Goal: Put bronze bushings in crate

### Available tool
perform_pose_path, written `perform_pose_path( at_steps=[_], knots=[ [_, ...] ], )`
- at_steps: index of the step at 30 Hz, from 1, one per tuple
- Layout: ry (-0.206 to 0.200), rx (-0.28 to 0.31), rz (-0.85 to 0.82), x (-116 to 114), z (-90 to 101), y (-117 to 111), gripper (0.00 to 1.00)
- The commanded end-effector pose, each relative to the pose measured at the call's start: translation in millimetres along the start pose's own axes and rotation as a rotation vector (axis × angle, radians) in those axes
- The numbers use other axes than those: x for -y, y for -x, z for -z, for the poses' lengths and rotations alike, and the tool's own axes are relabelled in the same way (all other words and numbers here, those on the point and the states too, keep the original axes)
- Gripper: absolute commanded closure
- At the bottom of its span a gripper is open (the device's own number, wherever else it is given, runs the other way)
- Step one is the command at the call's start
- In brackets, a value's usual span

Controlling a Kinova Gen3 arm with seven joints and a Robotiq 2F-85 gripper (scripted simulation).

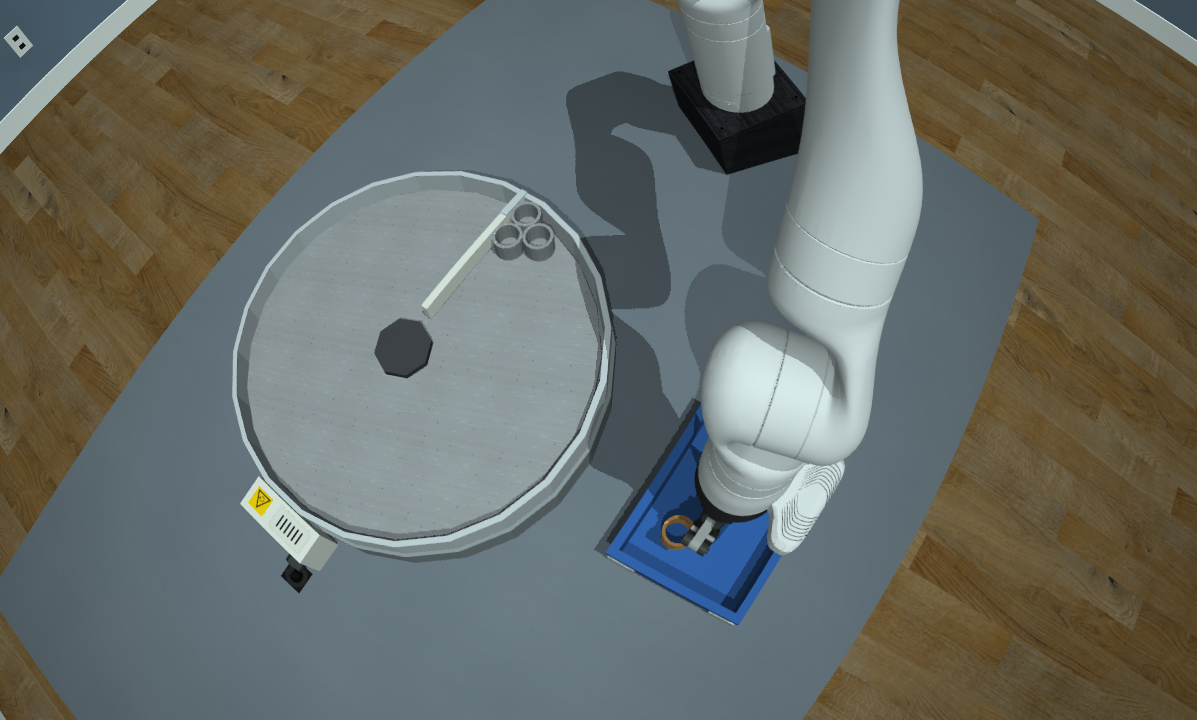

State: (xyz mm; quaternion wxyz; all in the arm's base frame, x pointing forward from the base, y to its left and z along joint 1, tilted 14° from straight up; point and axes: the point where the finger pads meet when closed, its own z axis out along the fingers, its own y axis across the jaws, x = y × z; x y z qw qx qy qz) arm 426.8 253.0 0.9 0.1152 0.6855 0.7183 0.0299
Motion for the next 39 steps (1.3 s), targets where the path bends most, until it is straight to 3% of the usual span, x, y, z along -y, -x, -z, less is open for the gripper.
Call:
perform_pose_path(
  at_steps=[1,39],
  knots=[
    [0.001,-0.001,0.0,-0.5,0.7,-0.5,0.84],
    [0.001,-0.001,0.0,-0.7,5.7,-0.6,0.84]
  ],
)
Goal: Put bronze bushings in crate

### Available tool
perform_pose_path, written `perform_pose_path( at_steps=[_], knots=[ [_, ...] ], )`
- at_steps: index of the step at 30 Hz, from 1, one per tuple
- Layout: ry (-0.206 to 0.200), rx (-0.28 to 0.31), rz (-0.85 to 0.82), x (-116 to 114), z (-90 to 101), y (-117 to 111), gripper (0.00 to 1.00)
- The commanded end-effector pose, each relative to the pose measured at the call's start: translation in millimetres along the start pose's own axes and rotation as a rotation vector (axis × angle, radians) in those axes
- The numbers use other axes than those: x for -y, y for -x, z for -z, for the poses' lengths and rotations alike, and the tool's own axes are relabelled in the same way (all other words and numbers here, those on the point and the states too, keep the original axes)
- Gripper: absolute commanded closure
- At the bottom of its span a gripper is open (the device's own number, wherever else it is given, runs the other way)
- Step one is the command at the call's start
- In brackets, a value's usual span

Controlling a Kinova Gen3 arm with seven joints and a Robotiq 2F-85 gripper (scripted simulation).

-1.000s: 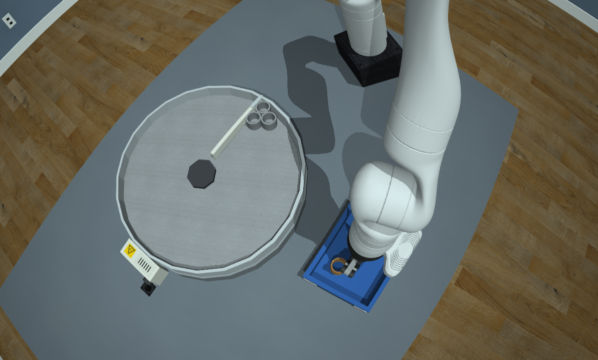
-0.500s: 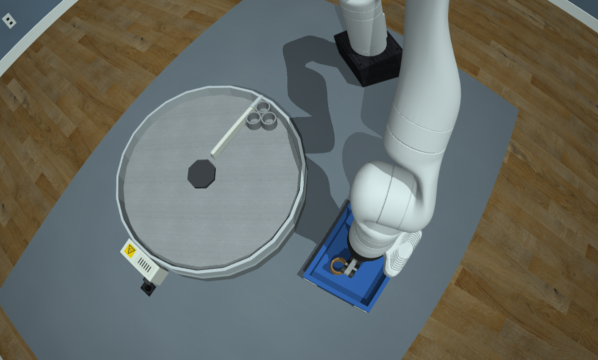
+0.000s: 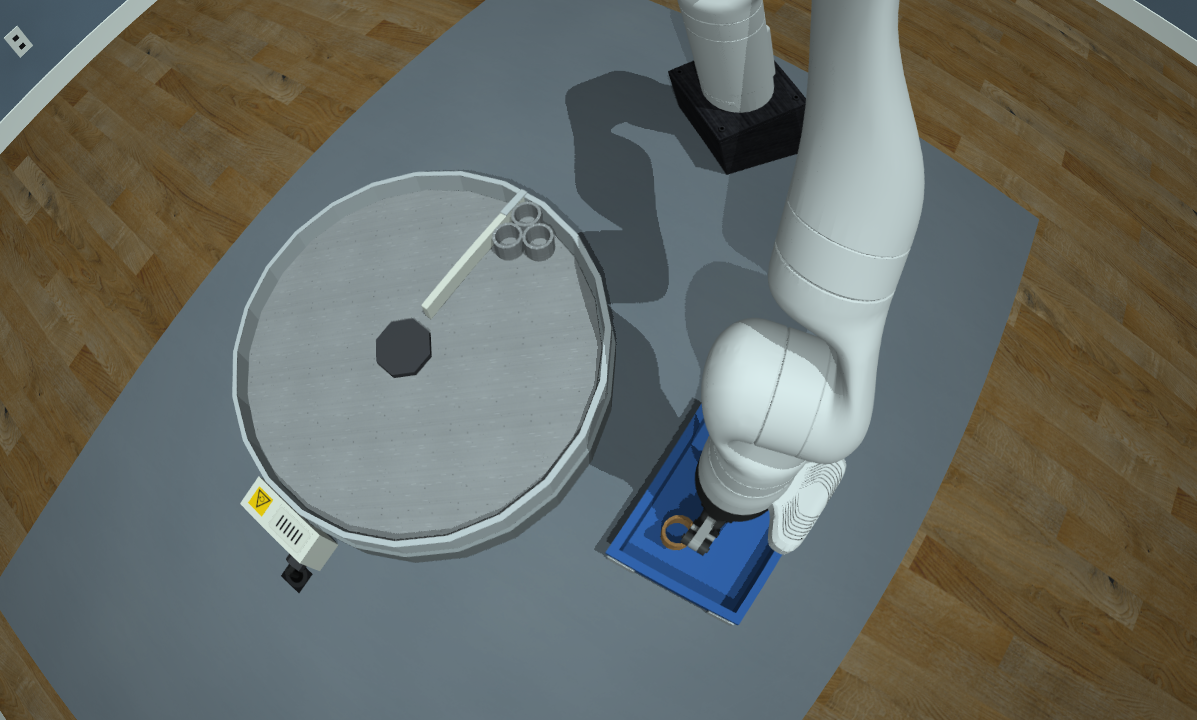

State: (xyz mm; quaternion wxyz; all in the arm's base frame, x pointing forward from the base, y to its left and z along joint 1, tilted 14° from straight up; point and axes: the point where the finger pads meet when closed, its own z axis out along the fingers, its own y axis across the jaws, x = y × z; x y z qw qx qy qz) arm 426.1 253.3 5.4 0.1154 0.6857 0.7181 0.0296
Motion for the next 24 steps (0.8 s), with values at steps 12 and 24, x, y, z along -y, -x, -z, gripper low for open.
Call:
perform_pose_path(
  at_steps=[12,24],
  knots=[
    [0.001,-0.002,0.0,-0.7,6.0,-0.9,0.84],
    [0.001,-0.002,0.0,-0.7,6.9,-0.9,0.84]
  ],
)
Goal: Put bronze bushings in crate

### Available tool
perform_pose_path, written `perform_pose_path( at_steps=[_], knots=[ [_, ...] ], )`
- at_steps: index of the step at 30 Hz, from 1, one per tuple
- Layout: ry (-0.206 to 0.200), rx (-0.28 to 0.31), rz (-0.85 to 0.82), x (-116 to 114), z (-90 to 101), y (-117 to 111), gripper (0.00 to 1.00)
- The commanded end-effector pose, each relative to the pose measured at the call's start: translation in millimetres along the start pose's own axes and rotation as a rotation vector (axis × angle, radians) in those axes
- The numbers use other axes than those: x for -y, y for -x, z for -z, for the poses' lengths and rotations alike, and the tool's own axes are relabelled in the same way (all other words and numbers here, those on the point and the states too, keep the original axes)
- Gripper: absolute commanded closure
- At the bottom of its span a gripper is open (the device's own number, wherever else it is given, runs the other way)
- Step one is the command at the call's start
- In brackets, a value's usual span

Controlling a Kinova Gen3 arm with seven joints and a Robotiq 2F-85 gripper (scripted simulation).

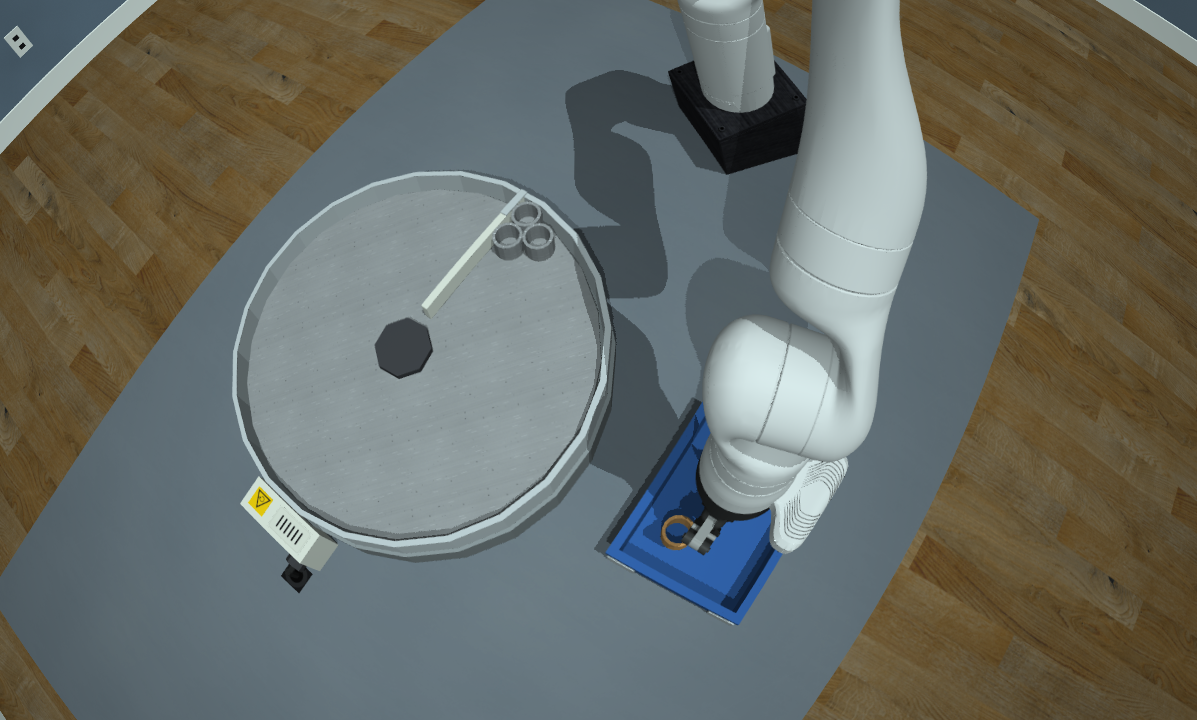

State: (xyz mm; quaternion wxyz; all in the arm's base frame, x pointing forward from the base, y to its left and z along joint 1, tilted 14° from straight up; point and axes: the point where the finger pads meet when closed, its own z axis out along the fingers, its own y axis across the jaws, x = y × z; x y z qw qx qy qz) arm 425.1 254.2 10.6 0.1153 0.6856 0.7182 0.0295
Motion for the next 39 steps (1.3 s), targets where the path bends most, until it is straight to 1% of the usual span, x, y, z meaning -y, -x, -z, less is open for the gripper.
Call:
perform_pose_path(
  at_steps=[1,4,16,21,33,38,39],
  knots=[
    [0.002,-0.002,0.0,-1,2.5,-1,0.84],
    [0.002,-0.002,0.0,-1,5.5,-1,0.84],
    [0.002,-0.002,0.0,-1,5.5,-1,0.84],
    [0.001,-0.002,0.0,-1,10.4,-1,0.84],
    [0.001,-0.002,0.0,-1,10.4,-1,0.84],
    [0.002,-0.002,0.0,-1,58.7,-1,0.84],
    [0.002,-0.002,0.0,-1,58.7,-1,0.84]
  ],
)
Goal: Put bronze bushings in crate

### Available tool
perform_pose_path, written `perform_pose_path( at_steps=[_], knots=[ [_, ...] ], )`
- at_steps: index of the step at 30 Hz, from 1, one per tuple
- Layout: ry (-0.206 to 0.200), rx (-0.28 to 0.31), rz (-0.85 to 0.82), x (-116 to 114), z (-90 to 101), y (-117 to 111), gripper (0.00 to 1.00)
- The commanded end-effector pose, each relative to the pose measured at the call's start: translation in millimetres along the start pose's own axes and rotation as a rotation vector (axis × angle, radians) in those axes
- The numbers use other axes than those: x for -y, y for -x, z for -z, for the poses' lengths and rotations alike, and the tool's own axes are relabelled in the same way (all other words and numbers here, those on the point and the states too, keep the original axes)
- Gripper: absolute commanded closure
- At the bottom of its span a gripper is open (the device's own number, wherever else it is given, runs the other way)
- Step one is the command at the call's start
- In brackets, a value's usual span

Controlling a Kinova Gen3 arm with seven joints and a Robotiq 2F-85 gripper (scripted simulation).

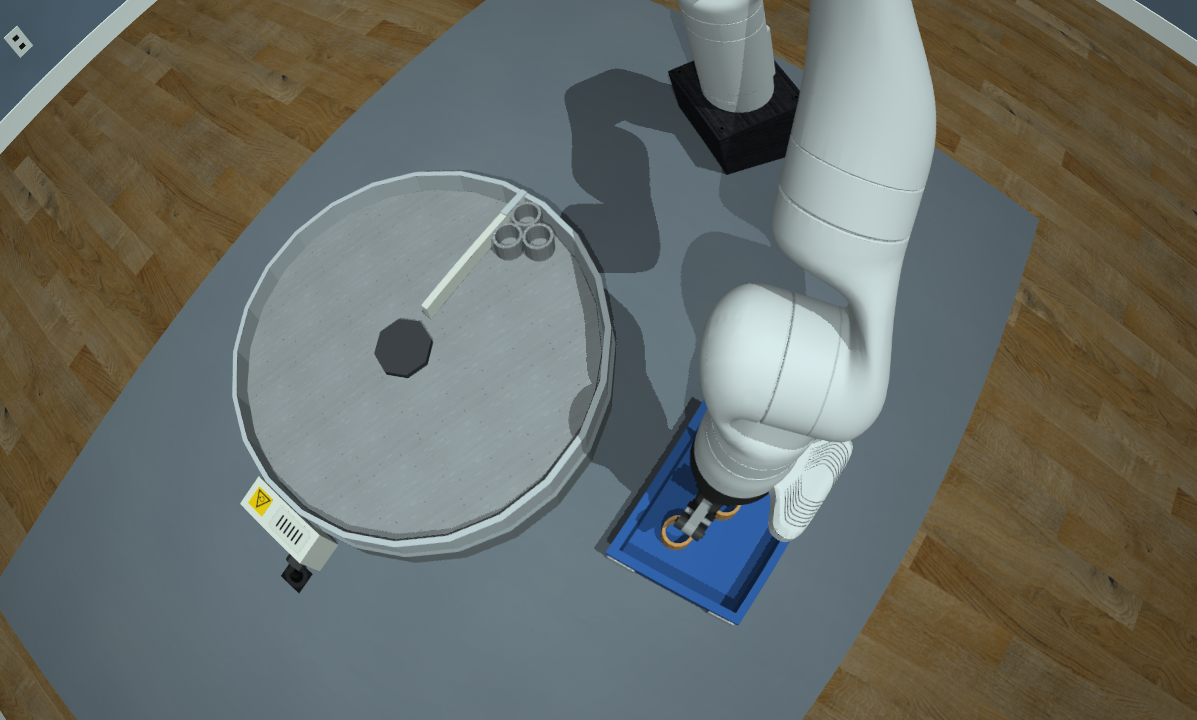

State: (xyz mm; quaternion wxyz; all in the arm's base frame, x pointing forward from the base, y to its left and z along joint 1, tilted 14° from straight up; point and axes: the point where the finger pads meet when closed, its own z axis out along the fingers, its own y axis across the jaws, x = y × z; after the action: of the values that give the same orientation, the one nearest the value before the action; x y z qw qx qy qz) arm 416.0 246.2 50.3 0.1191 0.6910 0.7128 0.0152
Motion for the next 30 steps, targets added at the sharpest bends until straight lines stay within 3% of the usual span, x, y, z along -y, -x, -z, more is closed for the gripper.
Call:
perform_pose_path(
  at_steps=[1,11,16,30],
  knots=[
    [0.018,-0.028,0.012,-2,19.6,-13,0.84],
    [0.018,-0.028,0.012,-2,19.6,-13,0.84],
    [0.017,-0.027,0.011,-1,67.3,-11,0.84],
    [0.017,-0.026,0.01,-1,66.8,-10,0.84]
  ],
)
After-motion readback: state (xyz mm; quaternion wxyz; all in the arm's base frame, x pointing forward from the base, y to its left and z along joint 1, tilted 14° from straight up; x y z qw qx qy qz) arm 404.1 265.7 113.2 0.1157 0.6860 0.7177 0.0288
